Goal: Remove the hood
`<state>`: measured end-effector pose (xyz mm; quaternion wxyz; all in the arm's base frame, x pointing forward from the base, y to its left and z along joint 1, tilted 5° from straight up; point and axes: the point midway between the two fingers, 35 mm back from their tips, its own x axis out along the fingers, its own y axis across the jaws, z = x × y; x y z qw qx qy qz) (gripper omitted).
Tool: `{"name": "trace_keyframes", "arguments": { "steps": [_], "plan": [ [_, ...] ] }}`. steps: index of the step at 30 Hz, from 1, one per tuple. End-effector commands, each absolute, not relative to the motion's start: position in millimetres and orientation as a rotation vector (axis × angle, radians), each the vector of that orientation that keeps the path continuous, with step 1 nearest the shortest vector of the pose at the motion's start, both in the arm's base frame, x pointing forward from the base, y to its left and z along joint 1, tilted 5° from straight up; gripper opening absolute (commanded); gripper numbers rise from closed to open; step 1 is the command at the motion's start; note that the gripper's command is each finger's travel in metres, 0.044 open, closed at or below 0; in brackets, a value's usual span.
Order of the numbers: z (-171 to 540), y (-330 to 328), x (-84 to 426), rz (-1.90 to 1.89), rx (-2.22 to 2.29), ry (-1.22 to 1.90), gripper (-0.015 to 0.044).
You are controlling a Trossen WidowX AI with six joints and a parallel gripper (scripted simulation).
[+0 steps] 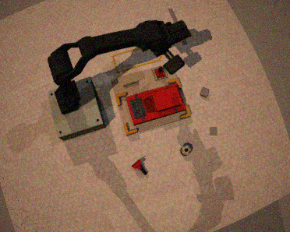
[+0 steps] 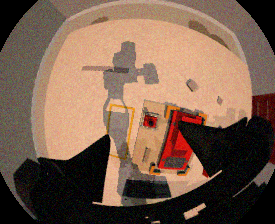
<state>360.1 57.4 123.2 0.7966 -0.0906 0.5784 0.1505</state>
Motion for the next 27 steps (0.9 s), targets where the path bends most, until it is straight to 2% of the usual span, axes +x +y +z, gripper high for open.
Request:
{"name": "trace_keyframes", "arguments": {
  "steps": [1,9,27],
  "plan": [
    [105,11,363,0.173,-0.145,1.340,0.0440],
    [73,-72,348,-0.079,-0.054,1.524,0.0440],
    [63,-75,349,-0.082,-0.053,1.526,0.0440]
  ]
}}
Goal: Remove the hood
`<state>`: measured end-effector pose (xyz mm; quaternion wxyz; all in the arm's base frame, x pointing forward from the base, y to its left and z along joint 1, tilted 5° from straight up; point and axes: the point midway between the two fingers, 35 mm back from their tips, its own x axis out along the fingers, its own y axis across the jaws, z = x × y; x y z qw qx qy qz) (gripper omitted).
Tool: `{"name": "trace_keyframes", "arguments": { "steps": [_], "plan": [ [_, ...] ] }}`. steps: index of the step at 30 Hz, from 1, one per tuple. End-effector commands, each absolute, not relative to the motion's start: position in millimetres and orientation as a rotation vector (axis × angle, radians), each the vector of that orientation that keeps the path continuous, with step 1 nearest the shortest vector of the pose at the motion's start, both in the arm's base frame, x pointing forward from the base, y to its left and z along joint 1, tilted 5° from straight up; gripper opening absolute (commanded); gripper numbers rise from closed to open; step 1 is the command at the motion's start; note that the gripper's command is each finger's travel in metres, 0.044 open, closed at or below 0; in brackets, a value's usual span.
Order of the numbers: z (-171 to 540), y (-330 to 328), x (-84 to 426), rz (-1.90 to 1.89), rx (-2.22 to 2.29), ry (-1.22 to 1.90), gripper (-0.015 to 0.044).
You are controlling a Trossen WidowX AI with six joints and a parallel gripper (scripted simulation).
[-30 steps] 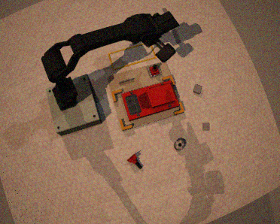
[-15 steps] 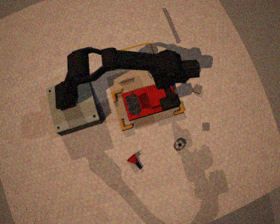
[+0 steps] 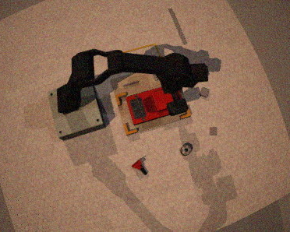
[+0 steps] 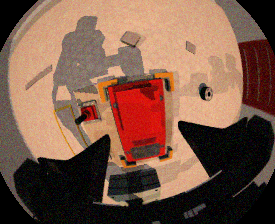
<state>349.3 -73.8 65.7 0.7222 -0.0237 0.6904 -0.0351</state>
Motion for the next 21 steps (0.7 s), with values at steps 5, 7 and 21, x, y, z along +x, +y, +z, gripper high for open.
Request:
{"name": "trace_keyframes", "arguments": {
  "steps": [5,7,21],
  "plan": [
    [59,-75,350,-0.082,-0.053,1.526,0.0440],
    [57,-75,350,-0.082,-0.053,1.526,0.0440],
    [47,-76,351,-0.082,-0.053,1.526,0.0440]
  ]
}}
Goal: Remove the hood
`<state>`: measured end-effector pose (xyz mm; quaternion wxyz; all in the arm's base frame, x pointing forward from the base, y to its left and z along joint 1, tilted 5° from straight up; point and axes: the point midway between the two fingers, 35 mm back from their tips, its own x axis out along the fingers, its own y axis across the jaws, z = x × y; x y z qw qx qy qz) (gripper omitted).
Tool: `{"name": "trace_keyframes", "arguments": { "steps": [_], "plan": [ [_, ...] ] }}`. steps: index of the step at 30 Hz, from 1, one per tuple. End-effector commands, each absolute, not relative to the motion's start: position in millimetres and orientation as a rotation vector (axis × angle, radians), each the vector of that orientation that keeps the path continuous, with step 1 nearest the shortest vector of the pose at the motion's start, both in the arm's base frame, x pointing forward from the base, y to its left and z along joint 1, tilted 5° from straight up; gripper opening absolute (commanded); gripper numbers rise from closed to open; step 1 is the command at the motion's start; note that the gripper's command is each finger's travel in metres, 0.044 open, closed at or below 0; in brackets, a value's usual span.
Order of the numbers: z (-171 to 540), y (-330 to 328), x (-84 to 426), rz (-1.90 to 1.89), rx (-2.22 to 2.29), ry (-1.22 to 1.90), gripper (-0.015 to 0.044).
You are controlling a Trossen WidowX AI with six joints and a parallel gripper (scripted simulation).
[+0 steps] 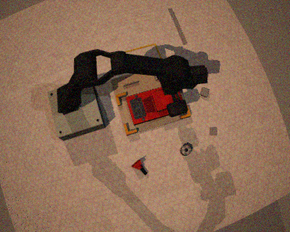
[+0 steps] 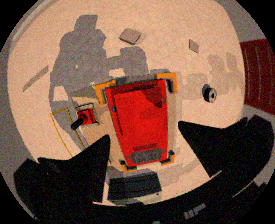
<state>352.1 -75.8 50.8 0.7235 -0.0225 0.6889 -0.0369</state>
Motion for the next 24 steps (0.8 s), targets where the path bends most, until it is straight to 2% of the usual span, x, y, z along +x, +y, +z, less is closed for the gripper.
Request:
{"name": "trace_keyframes", "arguments": {
  "steps": [1,24],
  "plan": [
    [46,-76,351,-0.082,-0.053,1.526,0.0440],
    [29,-79,352,-0.082,-0.053,1.526,0.0440]
  ]
}}
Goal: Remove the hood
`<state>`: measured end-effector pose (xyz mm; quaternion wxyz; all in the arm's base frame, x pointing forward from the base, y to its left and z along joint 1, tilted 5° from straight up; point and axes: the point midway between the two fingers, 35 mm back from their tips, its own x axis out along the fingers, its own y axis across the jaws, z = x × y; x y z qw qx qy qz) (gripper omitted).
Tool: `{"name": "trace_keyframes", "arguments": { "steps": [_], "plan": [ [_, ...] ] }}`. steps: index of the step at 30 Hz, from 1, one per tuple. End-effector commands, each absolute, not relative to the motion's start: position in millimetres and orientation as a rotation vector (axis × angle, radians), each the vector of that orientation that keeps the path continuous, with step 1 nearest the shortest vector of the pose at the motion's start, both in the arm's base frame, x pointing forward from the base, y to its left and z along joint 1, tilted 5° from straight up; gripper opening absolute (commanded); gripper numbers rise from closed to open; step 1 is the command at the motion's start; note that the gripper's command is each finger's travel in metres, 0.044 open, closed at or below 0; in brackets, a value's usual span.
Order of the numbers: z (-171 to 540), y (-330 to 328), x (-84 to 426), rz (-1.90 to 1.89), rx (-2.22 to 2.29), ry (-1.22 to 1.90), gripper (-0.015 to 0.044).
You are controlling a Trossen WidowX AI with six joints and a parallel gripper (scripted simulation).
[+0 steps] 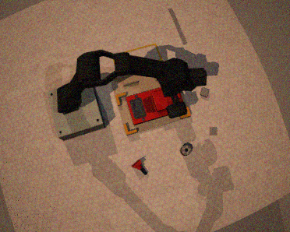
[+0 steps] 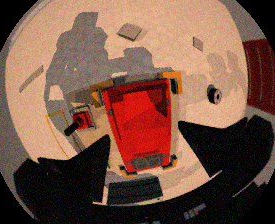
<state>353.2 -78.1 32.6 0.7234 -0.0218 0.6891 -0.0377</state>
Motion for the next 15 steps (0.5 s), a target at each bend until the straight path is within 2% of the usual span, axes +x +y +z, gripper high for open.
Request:
{"name": "trace_keyframes", "arguments": {
  "steps": [1,15],
  "plan": [
    [28.1,-78.7,351.8,-0.082,-0.053,1.526,0.0440],
    [19.9,-79.8,352.2,-0.082,-0.053,1.526,0.0440]
  ]
}}
